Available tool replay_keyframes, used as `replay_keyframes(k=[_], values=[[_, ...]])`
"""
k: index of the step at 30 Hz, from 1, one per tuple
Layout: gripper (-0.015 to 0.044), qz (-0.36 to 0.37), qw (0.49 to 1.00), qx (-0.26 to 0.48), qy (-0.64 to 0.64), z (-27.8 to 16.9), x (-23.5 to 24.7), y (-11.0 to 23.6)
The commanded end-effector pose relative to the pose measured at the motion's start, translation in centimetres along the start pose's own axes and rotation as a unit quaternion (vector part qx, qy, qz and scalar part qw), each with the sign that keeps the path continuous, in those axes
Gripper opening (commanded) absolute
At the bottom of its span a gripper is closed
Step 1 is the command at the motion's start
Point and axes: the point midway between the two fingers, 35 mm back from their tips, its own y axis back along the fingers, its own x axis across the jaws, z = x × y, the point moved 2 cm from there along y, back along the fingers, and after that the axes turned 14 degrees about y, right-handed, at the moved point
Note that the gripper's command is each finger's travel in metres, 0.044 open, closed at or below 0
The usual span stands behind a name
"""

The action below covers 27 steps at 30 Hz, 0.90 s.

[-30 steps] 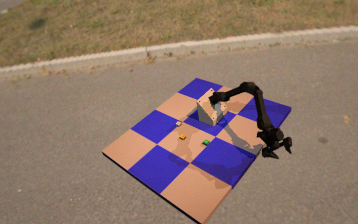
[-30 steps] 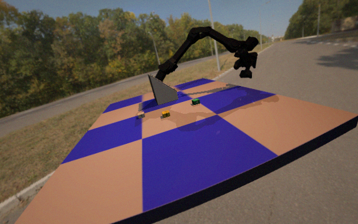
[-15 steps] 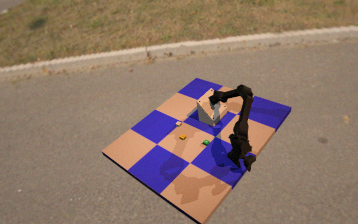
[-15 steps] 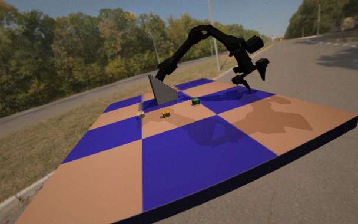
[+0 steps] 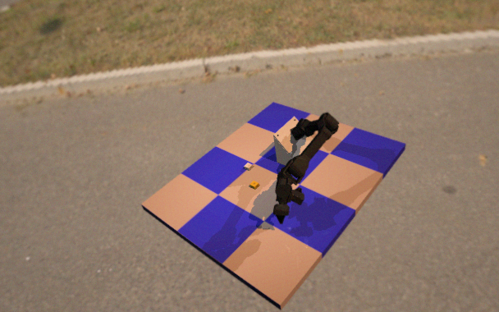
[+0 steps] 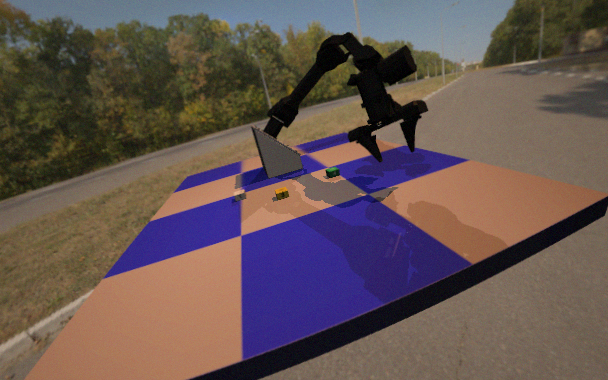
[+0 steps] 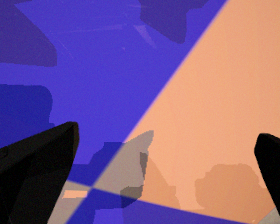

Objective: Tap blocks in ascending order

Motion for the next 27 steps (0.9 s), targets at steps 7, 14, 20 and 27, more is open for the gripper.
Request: replay_keyframes(k=[7, 14, 20, 27], values=[[0.0400, 0.066, 0.951, 0.084, -0.289, -11.4, 10.6, 4.4], [0.0400, 0.100, 0.859, 0.119, -0.488, -15.9, 19.5, 8.2], [0.0400, 0.121, 0.733, 0.129, -0.656, -17.2, 27.8, 11.8], [0.0400, 0.140, 0.527, 0.104, -0.831, -15.3, 37.2, 15.7]])
